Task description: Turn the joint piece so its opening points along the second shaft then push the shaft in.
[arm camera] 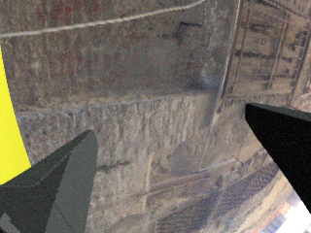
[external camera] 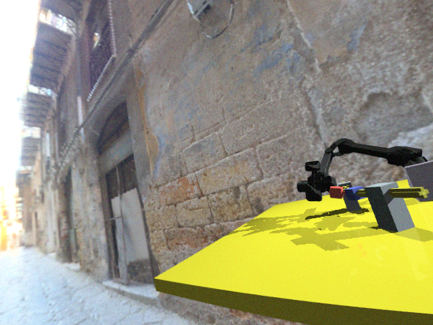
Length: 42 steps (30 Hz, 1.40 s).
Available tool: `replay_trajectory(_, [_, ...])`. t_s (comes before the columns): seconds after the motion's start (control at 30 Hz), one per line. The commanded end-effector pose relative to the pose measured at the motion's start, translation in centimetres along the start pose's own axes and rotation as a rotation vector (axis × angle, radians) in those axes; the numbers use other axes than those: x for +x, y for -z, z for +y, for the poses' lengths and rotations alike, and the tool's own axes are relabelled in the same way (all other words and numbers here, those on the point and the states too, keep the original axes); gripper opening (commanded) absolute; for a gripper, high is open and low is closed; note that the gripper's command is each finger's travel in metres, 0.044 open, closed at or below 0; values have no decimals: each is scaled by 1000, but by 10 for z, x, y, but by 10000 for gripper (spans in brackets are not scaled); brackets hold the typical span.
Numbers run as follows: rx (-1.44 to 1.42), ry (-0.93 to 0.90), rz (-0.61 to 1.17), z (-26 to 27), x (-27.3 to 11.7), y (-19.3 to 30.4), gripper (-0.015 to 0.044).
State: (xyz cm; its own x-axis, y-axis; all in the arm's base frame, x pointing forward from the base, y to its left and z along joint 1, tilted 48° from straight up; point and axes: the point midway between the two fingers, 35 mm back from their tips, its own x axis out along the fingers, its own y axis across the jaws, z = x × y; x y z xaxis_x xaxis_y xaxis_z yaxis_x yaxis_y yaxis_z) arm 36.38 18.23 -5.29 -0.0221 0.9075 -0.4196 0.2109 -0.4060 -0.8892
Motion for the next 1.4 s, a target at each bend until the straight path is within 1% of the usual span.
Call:
replay_trajectory(0.0, [-27, 13, -2, -2, 0, 0, 440])
replay_trajectory(0.1, [21, -6, -11, 0, 2, 0, 440])
replay_trajectory(0.7, [578, -267, -59, 21, 29, -4, 440])
replay_trajectory(1.07, [889, -446, -28, 29, 43, -10, 440])
replay_trajectory(1.37, [1125, -598, 42, 35, 53, -15, 440])
